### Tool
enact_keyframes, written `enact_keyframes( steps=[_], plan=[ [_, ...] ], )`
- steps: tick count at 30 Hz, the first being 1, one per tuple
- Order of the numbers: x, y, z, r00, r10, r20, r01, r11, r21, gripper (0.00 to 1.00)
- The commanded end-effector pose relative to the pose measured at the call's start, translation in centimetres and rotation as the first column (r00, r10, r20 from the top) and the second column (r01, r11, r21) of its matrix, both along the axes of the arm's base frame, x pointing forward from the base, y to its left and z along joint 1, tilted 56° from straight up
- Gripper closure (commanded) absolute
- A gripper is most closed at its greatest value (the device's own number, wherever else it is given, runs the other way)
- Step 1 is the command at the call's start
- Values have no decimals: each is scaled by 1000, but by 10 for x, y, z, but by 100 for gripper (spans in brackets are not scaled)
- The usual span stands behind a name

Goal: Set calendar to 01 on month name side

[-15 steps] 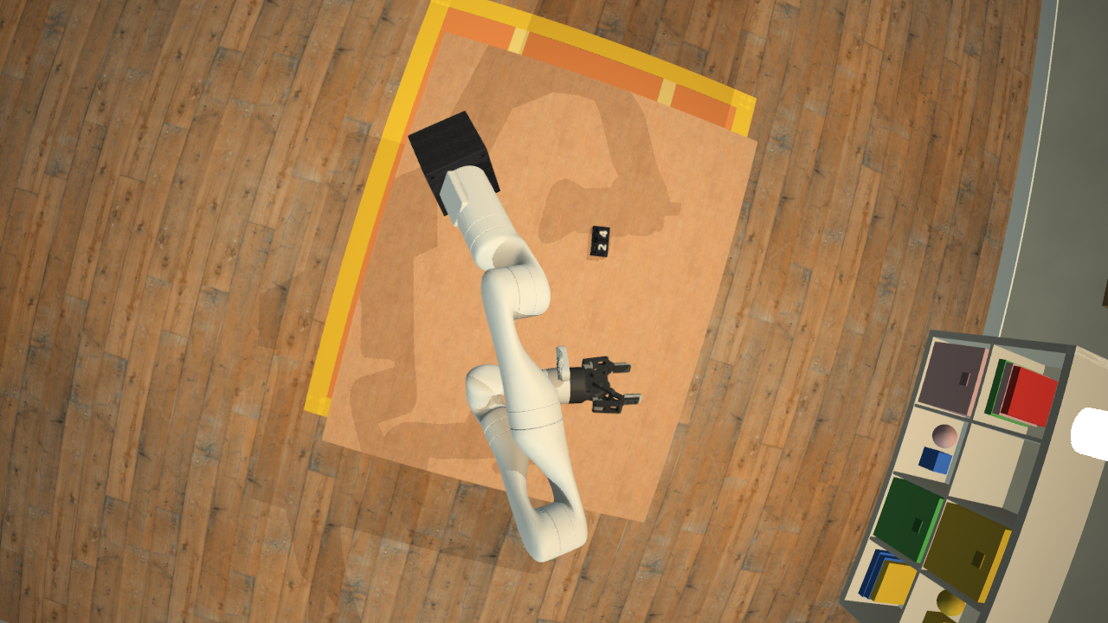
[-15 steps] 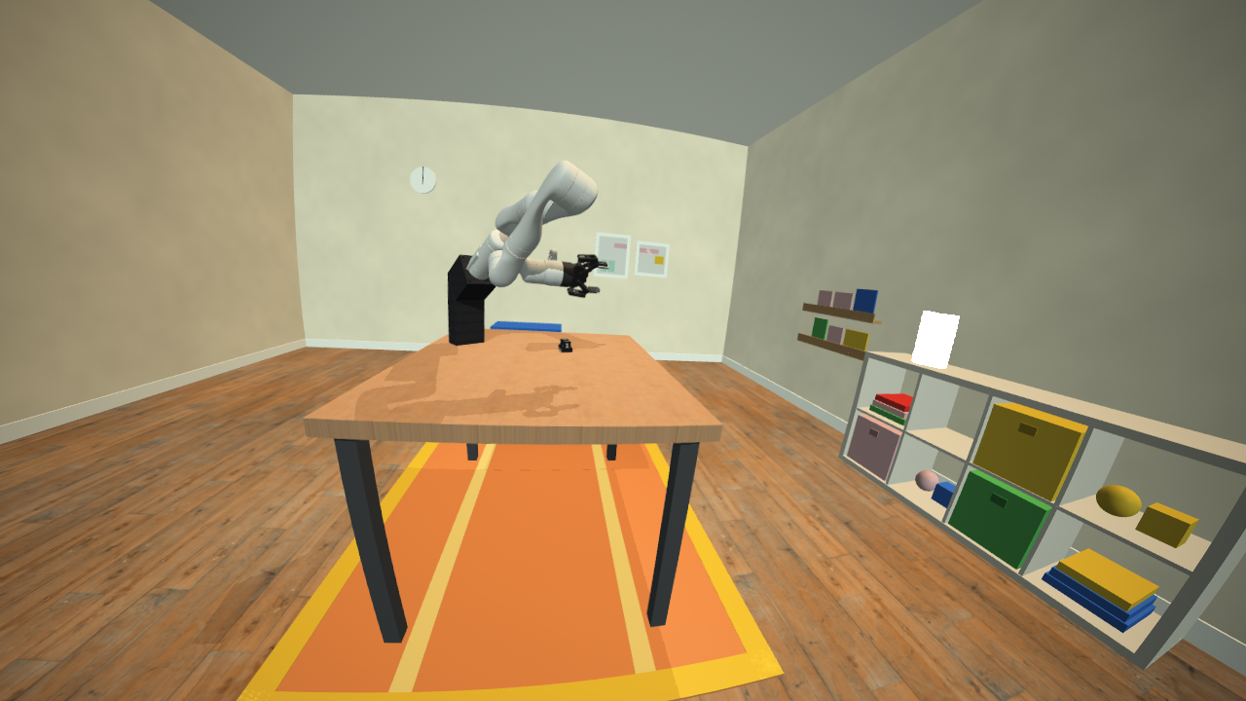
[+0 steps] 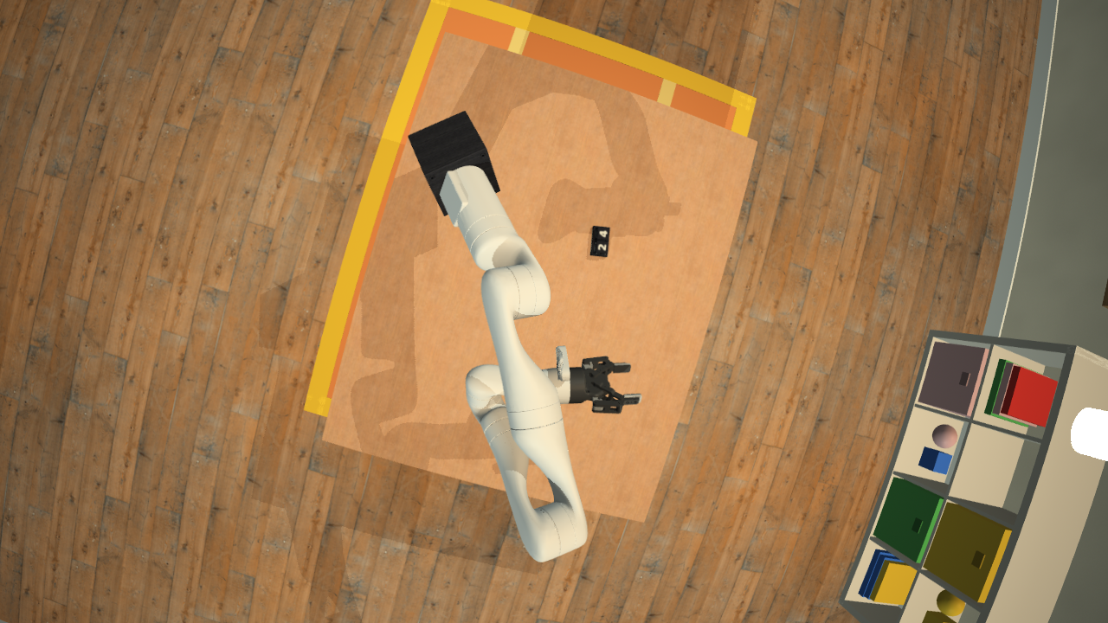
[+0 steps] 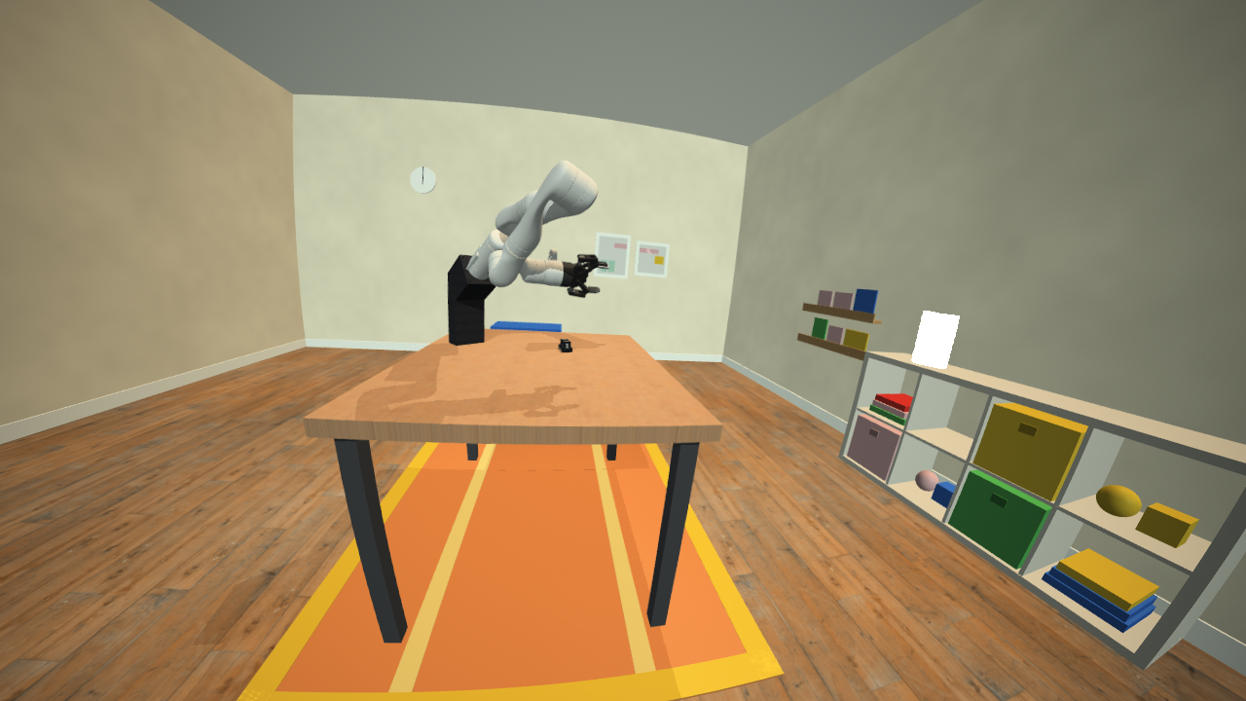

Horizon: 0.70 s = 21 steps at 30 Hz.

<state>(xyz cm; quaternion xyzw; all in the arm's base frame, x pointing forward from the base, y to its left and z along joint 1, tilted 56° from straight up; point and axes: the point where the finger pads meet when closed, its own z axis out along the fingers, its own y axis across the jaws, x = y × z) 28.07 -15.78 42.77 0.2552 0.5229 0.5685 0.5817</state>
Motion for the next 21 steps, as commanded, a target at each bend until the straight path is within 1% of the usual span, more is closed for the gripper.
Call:
enact_keyframes(
  steps=[1, 11, 21],
  plan=[
    [0, 0, 0, 1000, 0, 0, 0, 1000, -1, 0],
    [0, 2, 0, 1000, 8, -3, -8, 1000, 1, 0],
    [3, 10, -4, 998, 51, -21, -51, 999, 7, 0]
  ],
)
